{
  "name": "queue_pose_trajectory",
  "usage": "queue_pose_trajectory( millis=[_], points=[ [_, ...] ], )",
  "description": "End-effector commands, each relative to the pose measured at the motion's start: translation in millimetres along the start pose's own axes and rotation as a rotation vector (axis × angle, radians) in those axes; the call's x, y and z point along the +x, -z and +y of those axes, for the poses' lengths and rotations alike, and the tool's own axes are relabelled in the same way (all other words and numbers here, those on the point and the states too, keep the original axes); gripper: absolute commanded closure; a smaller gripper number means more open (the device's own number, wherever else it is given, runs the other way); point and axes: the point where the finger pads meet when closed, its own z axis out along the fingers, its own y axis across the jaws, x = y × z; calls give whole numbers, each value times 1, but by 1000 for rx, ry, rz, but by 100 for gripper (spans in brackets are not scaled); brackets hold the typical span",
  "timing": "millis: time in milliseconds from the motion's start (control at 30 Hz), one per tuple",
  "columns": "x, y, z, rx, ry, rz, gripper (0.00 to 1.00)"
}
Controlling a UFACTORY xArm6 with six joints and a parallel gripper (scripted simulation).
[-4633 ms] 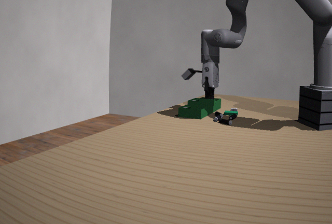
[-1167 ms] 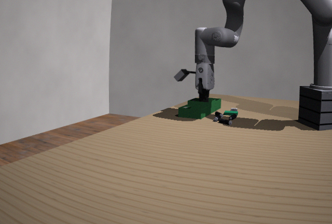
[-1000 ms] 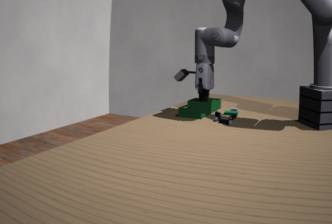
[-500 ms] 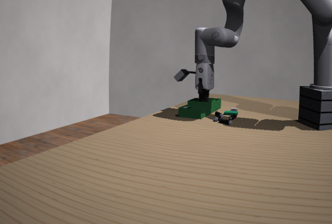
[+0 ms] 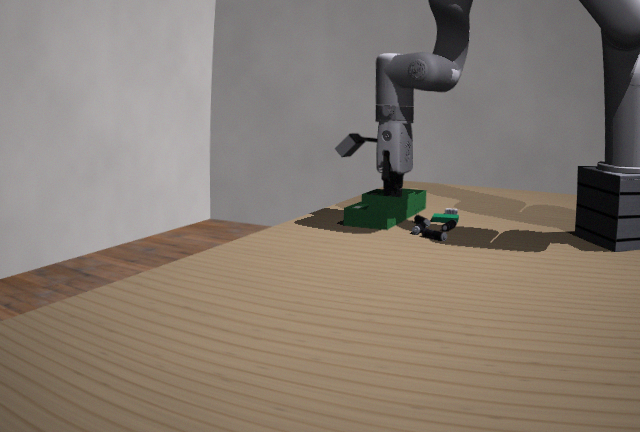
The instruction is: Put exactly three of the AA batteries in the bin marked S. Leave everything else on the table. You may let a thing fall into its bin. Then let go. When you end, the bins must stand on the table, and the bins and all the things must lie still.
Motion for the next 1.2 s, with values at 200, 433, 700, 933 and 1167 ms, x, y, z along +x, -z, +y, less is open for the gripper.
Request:
queue_pose_trajectory(
  millis=[200, 433, 700, 933, 1167],
  points=[
    [2, 1, 0, 0, 0, 4, 93],
    [2, 11, 0, 0, 0, 4, 93],
    [2, 19, 0, 0, 0, 4, 93],
    [2, 28, 0, 0, 0, 4, 93],
    [2, 43, 0, 0, 0, 4, 93]
  ],
)
